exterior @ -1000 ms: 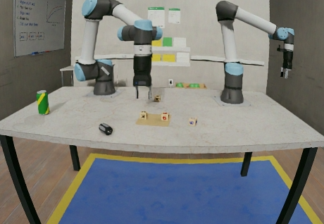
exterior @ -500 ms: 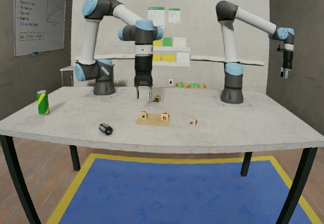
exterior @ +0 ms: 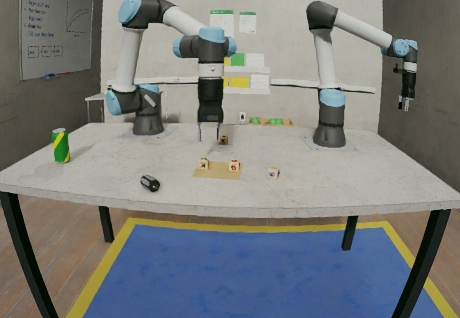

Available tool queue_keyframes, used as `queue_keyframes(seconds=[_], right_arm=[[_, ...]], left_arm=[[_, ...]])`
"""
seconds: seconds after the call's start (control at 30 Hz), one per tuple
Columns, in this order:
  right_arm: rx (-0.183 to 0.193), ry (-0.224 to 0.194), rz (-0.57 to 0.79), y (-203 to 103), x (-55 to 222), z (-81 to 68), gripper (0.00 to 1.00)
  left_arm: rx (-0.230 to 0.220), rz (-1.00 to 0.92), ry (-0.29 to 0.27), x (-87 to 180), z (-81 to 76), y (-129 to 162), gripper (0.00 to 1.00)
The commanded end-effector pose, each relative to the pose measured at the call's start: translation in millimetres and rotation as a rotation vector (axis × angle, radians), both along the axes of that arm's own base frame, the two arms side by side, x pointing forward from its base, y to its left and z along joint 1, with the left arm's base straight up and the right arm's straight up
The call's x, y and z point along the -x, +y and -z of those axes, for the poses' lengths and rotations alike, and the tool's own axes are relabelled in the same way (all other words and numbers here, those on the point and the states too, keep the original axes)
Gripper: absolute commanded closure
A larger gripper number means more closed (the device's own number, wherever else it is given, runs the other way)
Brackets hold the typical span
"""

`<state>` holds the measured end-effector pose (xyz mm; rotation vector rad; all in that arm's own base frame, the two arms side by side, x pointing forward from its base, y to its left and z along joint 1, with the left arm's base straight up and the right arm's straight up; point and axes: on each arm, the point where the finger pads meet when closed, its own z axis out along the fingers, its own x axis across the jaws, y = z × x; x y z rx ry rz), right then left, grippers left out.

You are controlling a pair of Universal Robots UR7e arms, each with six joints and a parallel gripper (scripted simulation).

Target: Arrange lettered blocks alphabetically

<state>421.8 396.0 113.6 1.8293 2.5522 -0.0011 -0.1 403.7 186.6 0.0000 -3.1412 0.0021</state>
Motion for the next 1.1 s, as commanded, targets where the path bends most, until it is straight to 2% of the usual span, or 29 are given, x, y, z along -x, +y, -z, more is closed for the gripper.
queue_keyframes(seconds=[0.0,0.2,0.27,0.77,0.83,1.07], right_arm=[[-0.001,0.001,-0.134,8,-2,-1.2,0.00],[-0.001,0.001,-0.354,21,-5,-1.7,0.00],[-0.001,0.001,-0.354,21,-5,-1.7,0.00],[-0.001,0.001,-1.032,67,-16,-1.7,0.00],[-0.001,0.001,-1.032,67,-16,-1.7,0.00],[-0.001,0.001,-1.369,94,-21,-0.8,0.00]], left_arm=[[-0.001,0.000,0.000,0,-0.4,0,0.00],[-0.001,0.000,0.000,0,-0.4,0,0.00],[-0.001,0.000,0.000,0,-0.4,0,0.00],[-0.001,0.000,0.000,0,-0.4,0,0.00],[-0.001,0.000,0.000,0,-0.4,0,0.00],[-0.001,0.000,0.000,0,-0.4,0,0.00]])
